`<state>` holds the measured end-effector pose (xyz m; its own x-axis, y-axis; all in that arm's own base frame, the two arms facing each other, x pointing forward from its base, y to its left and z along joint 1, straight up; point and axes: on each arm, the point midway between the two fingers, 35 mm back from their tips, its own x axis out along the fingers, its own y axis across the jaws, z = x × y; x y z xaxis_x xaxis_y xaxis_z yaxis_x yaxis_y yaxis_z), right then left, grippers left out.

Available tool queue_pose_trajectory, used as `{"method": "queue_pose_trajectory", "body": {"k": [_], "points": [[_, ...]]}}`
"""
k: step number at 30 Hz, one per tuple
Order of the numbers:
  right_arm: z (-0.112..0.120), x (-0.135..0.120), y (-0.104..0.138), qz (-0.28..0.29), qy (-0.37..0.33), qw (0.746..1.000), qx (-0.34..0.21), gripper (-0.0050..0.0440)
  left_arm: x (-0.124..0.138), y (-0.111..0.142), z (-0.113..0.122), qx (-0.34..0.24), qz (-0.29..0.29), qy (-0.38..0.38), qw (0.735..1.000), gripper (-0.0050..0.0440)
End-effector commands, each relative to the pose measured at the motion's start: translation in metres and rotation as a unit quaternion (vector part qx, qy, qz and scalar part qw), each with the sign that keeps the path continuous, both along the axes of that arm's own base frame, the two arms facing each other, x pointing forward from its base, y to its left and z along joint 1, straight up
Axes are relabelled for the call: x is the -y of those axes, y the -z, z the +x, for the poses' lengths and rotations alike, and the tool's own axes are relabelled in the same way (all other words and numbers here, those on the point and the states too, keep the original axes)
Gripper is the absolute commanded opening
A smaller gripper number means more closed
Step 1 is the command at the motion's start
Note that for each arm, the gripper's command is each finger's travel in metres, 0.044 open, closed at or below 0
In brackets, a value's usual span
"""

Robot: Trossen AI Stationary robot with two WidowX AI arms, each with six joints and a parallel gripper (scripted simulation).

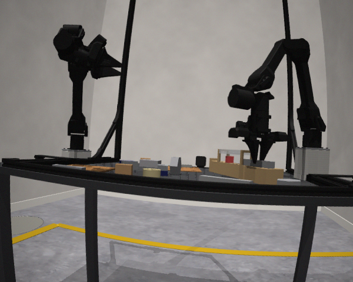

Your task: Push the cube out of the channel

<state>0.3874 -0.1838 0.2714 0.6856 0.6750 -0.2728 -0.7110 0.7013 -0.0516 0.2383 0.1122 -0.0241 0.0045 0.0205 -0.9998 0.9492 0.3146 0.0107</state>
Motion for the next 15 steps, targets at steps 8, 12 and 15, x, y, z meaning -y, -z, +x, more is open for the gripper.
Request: {"method": "queue_pose_trajectory", "body": {"k": [8, 12, 15], "points": [[0.0, 0.0, 0.0, 0.001, 0.0, 1.0, 0.001, 0.04, 0.017, 0.002, 0.002, -0.002, -0.01, 0.003, 1.0, 0.004], [0.0, 0.0, 0.0, 0.001, 0.0, 1.0, 0.001, 0.04, 0.021, 0.002, 0.003, -0.002, -0.01, 0.003, 1.0, 0.004], [0.0, 0.0, 0.0, 0.001, 0.0, 1.0, 0.001, 0.04, 0.025, 0.002, 0.004, -0.002, -0.01, 0.003, 1.0, 0.004]]}}
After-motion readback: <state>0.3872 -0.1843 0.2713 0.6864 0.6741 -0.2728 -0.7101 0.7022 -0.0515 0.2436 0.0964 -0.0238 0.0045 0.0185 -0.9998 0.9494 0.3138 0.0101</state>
